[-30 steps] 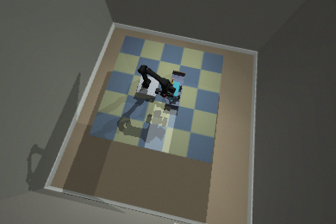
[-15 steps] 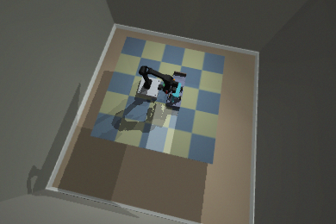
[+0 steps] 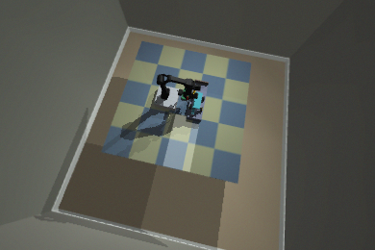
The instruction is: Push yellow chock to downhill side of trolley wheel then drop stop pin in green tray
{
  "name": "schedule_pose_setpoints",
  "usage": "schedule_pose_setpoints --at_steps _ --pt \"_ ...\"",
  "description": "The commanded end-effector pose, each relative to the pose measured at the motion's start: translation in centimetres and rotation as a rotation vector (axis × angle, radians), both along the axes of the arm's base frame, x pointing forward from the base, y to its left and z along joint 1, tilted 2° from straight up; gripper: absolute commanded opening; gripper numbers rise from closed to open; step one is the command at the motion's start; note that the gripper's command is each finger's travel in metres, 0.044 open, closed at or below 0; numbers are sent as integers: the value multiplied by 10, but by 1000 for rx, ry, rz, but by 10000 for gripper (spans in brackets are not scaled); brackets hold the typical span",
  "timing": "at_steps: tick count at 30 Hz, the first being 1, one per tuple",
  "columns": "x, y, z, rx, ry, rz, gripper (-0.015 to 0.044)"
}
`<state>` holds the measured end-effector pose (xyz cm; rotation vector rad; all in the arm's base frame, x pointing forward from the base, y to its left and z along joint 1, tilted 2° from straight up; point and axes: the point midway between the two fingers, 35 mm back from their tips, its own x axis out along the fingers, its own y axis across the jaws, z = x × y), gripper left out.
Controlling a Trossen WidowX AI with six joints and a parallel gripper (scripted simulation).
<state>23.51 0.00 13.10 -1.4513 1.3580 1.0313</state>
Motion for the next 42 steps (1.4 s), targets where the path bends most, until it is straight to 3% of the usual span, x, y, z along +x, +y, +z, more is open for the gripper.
schedule_pose_setpoints --at_steps 1,24,30,42 --pt "-1 12 -2 -4 2 -3 0" --pt "-7 105 -19 4 3 -3 0" --pt "-8 111 -20 5 5 2 0" --pt "-9 109 -20 49 71 330 0"
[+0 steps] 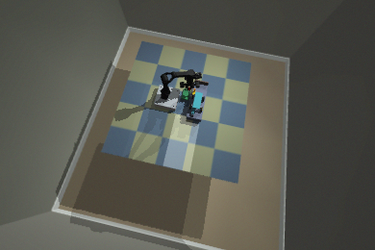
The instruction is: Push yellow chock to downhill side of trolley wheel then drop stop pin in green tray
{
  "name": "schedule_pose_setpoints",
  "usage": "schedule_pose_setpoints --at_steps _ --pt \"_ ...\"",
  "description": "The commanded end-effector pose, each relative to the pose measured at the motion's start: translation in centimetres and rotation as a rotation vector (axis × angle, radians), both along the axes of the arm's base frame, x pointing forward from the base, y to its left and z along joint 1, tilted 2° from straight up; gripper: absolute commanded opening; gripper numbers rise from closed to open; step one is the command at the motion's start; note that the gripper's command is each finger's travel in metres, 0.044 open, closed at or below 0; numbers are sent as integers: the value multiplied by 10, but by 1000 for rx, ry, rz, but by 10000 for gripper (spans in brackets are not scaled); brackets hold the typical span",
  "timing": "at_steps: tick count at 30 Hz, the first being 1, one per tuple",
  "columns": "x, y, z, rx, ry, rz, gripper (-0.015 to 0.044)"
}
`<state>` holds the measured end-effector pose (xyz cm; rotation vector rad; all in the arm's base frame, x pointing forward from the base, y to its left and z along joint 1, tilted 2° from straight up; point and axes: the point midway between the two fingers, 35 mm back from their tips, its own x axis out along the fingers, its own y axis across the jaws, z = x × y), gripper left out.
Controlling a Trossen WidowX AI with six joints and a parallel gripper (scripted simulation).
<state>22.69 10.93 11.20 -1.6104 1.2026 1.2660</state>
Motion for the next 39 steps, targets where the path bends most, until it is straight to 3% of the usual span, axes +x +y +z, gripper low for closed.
schedule_pose_setpoints --at_steps 1,39 --pt "-1 -1 -1 15 20 99 0" --pt "0 -8 1 132 142 1235 0"
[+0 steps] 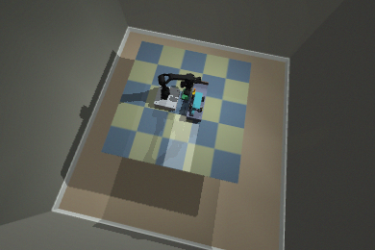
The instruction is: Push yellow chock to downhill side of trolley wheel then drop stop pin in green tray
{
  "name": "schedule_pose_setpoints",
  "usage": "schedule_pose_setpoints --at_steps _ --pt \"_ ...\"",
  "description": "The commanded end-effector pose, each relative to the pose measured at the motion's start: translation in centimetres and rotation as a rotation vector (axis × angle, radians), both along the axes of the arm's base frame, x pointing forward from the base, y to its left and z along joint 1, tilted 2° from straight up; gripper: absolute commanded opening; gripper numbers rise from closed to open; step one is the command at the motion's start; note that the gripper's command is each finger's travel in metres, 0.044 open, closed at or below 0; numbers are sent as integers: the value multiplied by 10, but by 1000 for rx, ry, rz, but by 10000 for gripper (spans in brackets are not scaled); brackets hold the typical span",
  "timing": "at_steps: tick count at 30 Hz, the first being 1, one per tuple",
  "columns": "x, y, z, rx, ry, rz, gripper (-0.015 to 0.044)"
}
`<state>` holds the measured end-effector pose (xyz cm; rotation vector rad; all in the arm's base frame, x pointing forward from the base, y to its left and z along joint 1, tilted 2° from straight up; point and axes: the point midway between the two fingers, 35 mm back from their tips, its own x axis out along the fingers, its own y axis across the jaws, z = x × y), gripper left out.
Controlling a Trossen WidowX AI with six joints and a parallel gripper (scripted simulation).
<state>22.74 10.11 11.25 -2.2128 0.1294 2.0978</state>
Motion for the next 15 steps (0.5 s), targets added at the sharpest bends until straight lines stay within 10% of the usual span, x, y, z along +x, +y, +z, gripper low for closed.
schedule_pose_setpoints --at_steps 1,15 --pt "0 0 0 17 -1 97 0" --pt "-17 0 -14 19 0 117 0"
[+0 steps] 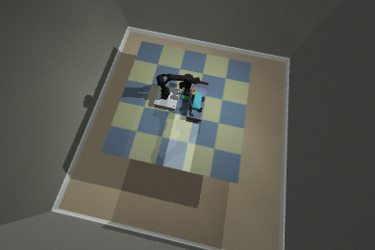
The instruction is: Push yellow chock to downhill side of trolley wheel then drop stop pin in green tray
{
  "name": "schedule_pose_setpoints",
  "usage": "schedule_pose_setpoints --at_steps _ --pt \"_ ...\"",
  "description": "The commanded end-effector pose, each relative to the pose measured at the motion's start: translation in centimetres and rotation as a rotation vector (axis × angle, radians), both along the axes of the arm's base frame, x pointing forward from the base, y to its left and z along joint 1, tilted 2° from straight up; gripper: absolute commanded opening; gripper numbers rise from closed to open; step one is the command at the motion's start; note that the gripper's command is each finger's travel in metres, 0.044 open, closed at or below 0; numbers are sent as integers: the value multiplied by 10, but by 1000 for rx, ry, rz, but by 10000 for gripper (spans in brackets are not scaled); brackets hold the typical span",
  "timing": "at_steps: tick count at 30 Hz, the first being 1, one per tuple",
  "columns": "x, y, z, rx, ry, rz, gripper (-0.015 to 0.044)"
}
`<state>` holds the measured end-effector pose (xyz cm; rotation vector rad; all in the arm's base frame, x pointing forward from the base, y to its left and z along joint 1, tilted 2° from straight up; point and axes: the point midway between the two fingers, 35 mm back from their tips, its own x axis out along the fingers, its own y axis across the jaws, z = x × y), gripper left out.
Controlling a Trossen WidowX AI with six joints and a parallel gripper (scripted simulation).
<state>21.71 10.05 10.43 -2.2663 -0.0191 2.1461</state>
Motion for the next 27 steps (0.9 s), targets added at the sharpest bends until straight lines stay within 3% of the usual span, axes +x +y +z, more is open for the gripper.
schedule_pose_setpoints --at_steps 1,8,15,27 --pt "-10 0 -8 2 3 -2 0" --pt "-16 0 -14 -2 4 -2 0" --pt "-15 -5 -34 -152 3 -11 0" --pt "-13 -24 -73 -171 1 -11 0"
